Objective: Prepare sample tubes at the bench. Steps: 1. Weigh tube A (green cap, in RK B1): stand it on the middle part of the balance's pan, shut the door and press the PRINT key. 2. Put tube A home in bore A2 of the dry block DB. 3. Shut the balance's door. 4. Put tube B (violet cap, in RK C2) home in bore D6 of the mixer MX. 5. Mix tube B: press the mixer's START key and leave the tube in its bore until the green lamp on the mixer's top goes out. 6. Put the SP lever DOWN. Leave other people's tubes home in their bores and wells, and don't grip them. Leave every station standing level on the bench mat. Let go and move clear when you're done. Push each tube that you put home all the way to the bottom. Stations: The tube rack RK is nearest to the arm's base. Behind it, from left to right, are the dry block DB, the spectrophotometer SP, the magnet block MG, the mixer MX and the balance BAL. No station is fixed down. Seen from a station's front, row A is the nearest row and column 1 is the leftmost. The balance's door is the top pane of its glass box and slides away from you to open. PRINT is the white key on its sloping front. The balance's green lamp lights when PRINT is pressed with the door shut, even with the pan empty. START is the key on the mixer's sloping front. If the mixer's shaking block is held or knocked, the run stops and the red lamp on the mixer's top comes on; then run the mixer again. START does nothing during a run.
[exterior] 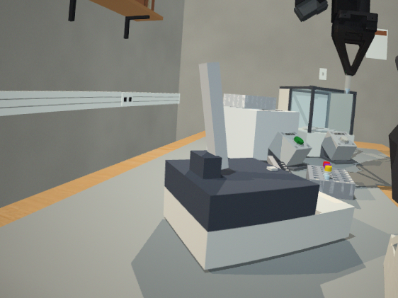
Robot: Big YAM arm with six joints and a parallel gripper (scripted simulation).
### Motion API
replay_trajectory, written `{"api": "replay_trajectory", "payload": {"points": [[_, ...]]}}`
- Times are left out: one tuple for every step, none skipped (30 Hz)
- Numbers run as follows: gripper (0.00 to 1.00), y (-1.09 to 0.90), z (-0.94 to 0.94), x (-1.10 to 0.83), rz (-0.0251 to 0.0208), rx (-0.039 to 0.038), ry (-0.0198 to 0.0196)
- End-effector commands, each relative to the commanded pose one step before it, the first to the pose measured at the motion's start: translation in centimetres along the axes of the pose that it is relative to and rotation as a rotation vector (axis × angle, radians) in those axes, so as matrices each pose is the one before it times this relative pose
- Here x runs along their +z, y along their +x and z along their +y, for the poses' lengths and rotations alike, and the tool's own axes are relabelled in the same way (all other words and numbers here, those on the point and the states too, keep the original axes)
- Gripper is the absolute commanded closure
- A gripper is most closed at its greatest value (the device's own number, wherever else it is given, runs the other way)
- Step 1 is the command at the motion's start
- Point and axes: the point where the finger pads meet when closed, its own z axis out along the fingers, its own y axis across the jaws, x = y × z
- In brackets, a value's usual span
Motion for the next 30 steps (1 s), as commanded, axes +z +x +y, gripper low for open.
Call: {"api": "replay_trajectory", "payload": {"points": [[0.91, -1.380, 0.897, -2.140, -0.02160, 0.01394, -0.01976], [0.91, -0.048, -0.031, -0.309, -0.00412, 0.00280, -0.00472], [0.91, -0.048, -0.033, -0.304, -0.00410, 0.00270, -0.00446], [0.91, -0.018, -0.009, -0.227, -0.00157, 0.00108, -0.00195], [0.91, -0.001, 0.006, -0.174, -0.00001, 0.00000, -0.00013], [0.91, 0.000, 0.006, -0.174, 0.00001, 0.00000, -0.00015], [0.91, 0.000, 0.006, -0.174, 0.00004, 0.00000, -0.00017], [0.91, 0.023, 0.028, -0.104, 0.00217, -0.00144, 0.00225], [0.91, 0.027, 0.031, -0.094, 0.00251, -0.00166, 0.00262], [0.91, 0.008, 0.014, -0.152, 0.00075, -0.00046, 0.00059], [0.91, -0.016, -0.011, -0.226, -0.00154, 0.00108, -0.00200], [0.91, -0.028, -0.025, -0.266, -0.00276, 0.00187, -0.00335], [0.91, -0.009, -0.004, -0.202, -0.00085, 0.00057, -0.00111], [0.91, 0.000, 0.006, -0.173, 0.00004, -0.00001, -0.00015], [0.91, 0.000, 0.000, 0.000, 0.00000, 0.00000, 0.00000], [0.91, 0.000, 0.000, 0.000, 0.00000, 0.00000, 0.00000], [0.91, 0.110, 0.133, 0.228, 0.01154, -0.00818, 0.01453], [0.91, 0.005, 0.007, -0.199, -0.00004, 0.00053, -0.00164], [0.91, -0.028, -0.033, -0.281, -0.00316, 0.00219, -0.00399], [0.91, -0.030, -0.035, -0.278, -0.00326, 0.00212, -0.00374], [0.91, -0.021, -0.024, -0.255, -0.00238, 0.00165, -0.00308], [0.91, -0.017, -0.020, -0.241, -0.00198, 0.00136, -0.00259], [0.91, -0.003, 0.000, -0.185, -0.00038, 0.00024, -0.00055], [0.91, 0.005, 0.012, -0.153, 0.00059, -0.00040, 0.00057], [0.91, 0.020, 0.035, -0.096, 0.00230, -0.00154, 0.00261], [0.91, 0.019, 0.034, -0.099, 0.00221, -0.00147, 0.00248], [0.91, 0.007, 0.014, -0.151, 0.00071, -0.00044, 0.00062], [0.91, -0.008, -0.012, -0.216, -0.00122, 0.00086, -0.00173], [0.91, -0.013, -0.021, -0.235, -0.00183, 0.00125, -0.00242], [0.91, -0.008, -0.013, -0.216, -0.00123, 0.00085, -0.00173]]}}
